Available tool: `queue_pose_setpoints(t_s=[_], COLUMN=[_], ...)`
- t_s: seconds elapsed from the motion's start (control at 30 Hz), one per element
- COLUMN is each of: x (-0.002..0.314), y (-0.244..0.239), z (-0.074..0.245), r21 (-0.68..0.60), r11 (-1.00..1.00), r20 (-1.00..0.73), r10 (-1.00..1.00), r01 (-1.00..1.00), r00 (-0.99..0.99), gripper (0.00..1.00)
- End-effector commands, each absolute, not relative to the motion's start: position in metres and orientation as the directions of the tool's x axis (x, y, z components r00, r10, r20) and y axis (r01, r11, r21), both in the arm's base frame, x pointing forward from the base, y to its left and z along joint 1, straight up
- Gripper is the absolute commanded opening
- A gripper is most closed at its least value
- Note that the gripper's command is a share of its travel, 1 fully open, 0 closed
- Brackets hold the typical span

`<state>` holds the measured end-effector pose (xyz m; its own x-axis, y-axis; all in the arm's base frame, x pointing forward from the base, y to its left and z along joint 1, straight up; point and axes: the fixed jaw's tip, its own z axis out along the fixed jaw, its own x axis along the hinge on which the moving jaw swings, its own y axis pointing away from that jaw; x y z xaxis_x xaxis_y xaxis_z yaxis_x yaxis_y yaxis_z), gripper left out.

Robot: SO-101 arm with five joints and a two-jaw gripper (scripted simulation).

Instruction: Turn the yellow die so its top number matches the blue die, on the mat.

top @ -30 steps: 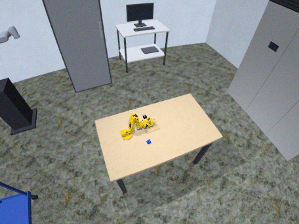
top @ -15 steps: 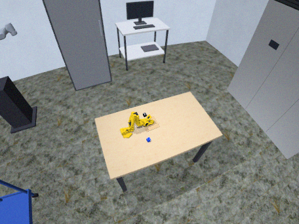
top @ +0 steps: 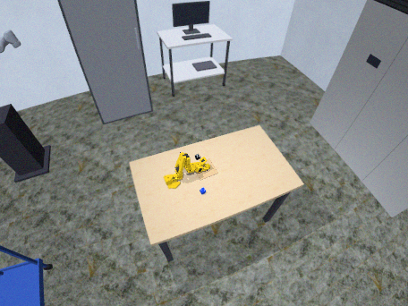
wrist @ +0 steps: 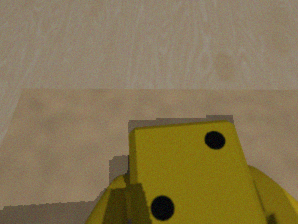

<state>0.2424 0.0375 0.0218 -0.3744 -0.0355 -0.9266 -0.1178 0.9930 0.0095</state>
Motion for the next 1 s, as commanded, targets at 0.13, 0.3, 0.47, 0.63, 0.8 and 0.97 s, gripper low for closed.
queue_pose_setpoints(t_s=[0.13,0.3,0.47,0.63,0.8,0.97], x=[0.2496,0.2496,0.2496,0.2496,0.2496,0.2496], y=[0.0375,0.0375,0.0375,0.0375,0.0375,0.0375], z=[0.0337,0.0337,0.0337,0.0337,0.0337,0.0337], r21=[0.015,0.015,0.015,0.015,0.015,0.015], r11=[0.993,0.993,0.993,0.993,0.993,0.993], r20=[-0.949,-0.949,-0.949,-0.949,-0.949,-0.949], r10=[-0.022,-0.022,-0.022,-0.022,-0.022,-0.022], r01=[-0.113,-0.113,-0.113,-0.113,-0.113,-0.113], r00=[-0.315,-0.315,-0.315,-0.315,-0.315,-0.315], gripper=[0.02,0.12,0.17,0.17,0.19,0.23])
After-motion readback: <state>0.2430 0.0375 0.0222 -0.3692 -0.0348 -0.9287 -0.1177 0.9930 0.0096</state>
